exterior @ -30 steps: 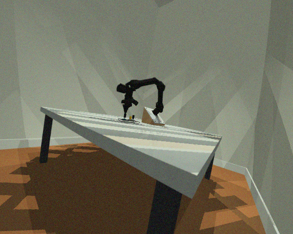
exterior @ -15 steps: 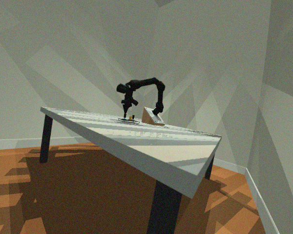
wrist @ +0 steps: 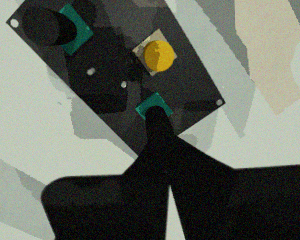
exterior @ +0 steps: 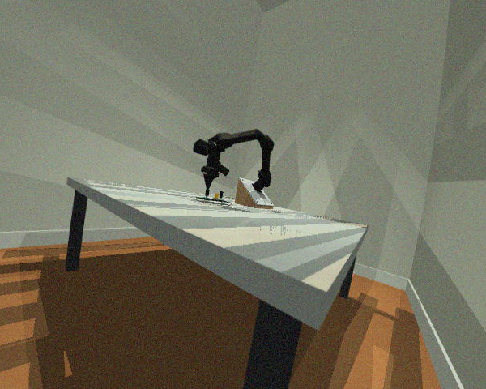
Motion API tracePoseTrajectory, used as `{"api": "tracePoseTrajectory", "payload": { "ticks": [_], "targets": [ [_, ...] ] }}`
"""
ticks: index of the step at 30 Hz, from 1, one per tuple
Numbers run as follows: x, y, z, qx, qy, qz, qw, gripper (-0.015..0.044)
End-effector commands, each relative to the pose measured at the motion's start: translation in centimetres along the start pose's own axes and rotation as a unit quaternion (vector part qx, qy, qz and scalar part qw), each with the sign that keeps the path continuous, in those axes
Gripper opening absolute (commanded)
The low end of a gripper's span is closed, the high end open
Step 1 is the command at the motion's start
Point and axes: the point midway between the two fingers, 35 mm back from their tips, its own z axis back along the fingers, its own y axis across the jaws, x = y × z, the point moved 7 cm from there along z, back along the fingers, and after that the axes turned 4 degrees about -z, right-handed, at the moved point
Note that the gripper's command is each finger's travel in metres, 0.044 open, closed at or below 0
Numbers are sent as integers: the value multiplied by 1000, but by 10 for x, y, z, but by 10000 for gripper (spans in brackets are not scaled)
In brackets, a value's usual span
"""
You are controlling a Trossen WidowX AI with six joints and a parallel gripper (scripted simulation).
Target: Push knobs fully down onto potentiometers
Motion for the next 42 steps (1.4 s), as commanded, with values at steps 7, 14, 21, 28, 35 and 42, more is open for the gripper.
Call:
{"api": "tracePoseTrajectory", "payload": {
  "ticks": [7, 14, 21, 28, 35, 42],
  "targets": [
    [0, -2, -15, 3, -8, 6, 1000, 0],
    [1, -2, -15, 3, -8, 6, 1000, 0],
    [1, -2, -15, 3, -8, 6, 1000, 0],
    [0, -2, -15, 3, -8, 6, 1000, 0],
    [0, -2, -6, 4, -8, 6, 1000, 0],
    [0, -3, 5, 4, -8, 6, 1000, 0]
  ]
}}
